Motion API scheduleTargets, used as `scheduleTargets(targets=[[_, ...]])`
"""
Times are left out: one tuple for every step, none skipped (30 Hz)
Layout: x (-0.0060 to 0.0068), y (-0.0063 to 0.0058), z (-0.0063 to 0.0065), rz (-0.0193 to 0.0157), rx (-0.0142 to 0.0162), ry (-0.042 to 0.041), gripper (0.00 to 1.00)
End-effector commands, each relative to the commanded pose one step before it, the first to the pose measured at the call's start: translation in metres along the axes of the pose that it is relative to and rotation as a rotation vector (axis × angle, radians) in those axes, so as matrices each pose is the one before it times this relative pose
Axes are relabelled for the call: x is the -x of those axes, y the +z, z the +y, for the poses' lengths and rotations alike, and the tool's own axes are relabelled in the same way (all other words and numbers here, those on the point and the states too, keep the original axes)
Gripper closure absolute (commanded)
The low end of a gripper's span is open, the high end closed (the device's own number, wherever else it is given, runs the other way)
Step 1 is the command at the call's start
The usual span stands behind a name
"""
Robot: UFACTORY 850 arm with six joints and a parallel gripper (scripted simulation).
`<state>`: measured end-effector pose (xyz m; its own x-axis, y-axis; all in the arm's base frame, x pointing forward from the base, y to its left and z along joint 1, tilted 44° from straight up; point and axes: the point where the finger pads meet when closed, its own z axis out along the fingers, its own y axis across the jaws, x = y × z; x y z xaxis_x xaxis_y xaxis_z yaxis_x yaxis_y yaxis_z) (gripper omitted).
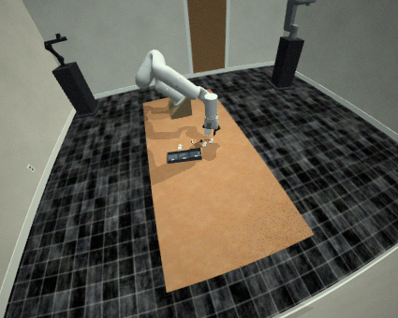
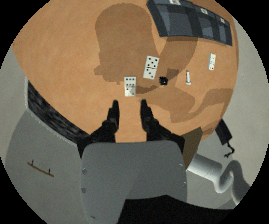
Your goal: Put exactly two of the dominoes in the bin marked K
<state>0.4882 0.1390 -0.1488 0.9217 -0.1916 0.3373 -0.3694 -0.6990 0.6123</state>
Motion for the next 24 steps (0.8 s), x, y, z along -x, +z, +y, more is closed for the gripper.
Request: scheduleTargets(targets=[[-0.00055, -0.0001, -0.00065, 0.00127, -0.00119, 0.0004, 0.59], [-0.00032, 0.0, 0.00027, 0.0, 0.0, 0.0, 0.59], [-0.00032, 0.0, 0.00027, 0.0, 0.0, 0.0, 0.59], [-0.00031, 0.0, 0.00027, 0.0, 0.0, 0.0, 0.59], [-0.00029, 0.0, 0.00026, 0.0, 0.0, 0.0, 0.59], [-0.00027, 0.0, 0.00024, 0.0, 0.0, 0.0, 0.59], [0.0, 0.0, 0.0, 0.0, 0.0, 0.0, 0.59], [0.0, 0.0, 0.0, 0.0, 0.0, 0.0, 0.59], [-0.00021, 0.0, 0.0002, 0.0, 0.0, 0.0, 0.59], [-0.00019, 0.0, 0.00017, 0.0, 0.0, 0.0, 0.59], [-0.00018, 0.0, 0.00016, 0.0, 0.0, 0.0, 0.59], [-0.00017, 0.0, 0.00015, 0.0, 0.0, 0.0, 0.59], [-0.00016, 0.0, 0.00013, 0.0, 0.0, 0.0, 0.59], [-0.00014, 0.0, 0.00012, 0.0, 0.0, 0.0, 0.59], [-0.00012, 0.0, 0.00011, 0.0, 0.0, 0.0, 0.59], [-0.00011, 0.0, 0.00009, 0.0, 0.0, 0.0, 0.59], [-0.00009, 0.0, 0.00008, 0.0, 0.0, 0.0, 0.59], [-0.00008, 0.0, 0.00007, 0.0, 0.0, 0.0, 0.59], [-0.00007, 0.0, 0.00006, 0.0, 0.0, 0.0, 0.59], [-0.00006, 0.0, 0.00005, 0.0, 0.0, 0.0, 0.59], [-0.00005, 0.0, 0.00004, 0.0, 0.0, 0.0, 0.59], [-0.00004, 0.0, 0.00003, 0.0, 0.0, 0.0, 0.59], [-0.00003, 0.0, 0.00002, 0.0, 0.0, 0.0, 0.59], [0.0, 0.0, 0.0, 0.0, 0.0, 0.0, 0.59]])
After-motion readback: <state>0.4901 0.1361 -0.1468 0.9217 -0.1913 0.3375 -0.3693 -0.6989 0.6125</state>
